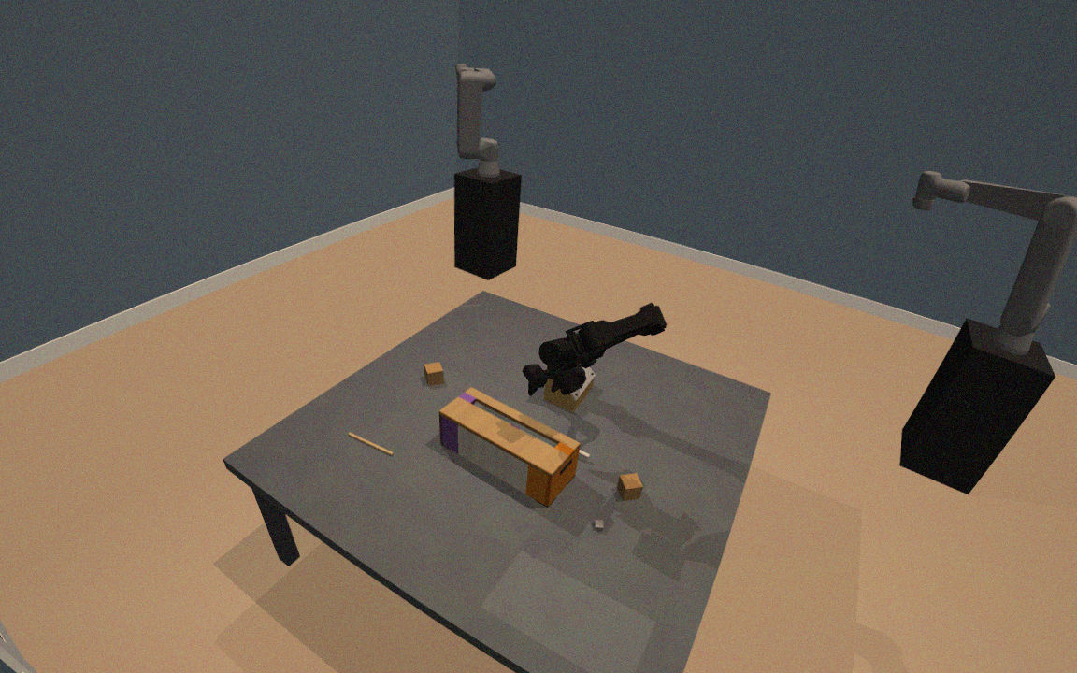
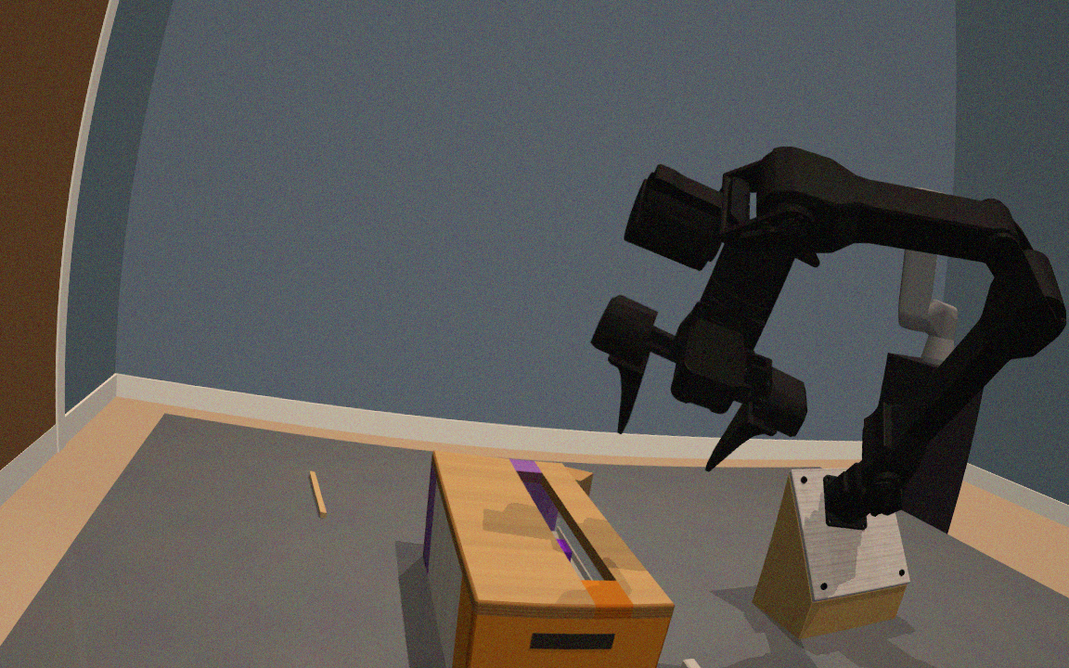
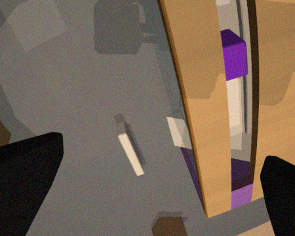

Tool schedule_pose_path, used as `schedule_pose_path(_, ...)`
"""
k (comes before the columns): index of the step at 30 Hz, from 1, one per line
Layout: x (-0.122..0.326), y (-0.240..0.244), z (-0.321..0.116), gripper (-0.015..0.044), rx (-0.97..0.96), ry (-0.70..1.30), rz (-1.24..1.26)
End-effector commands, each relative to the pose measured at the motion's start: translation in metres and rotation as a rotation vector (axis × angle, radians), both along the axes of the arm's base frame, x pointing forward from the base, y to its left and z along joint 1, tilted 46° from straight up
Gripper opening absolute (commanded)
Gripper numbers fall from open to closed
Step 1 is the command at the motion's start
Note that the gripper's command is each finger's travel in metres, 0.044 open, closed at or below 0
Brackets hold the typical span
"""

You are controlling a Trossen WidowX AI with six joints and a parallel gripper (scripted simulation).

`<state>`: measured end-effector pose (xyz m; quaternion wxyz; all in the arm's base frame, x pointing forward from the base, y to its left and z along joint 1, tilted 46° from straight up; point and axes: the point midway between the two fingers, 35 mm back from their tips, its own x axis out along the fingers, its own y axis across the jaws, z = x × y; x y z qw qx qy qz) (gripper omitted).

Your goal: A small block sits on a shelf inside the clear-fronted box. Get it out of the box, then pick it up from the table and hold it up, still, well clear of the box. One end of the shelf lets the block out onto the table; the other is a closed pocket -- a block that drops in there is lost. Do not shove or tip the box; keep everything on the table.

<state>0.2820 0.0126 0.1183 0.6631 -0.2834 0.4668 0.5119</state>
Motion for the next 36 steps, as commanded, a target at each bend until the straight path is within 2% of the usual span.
schedule_pose_path(1, 0.016, 0.034, -0.039, 0.0400, 0.032, -0.048, 0.420)
schedule_pose_path(36, 0.017, 0.061, -0.063, 0.0400, 0.032, -0.049, 0.420)
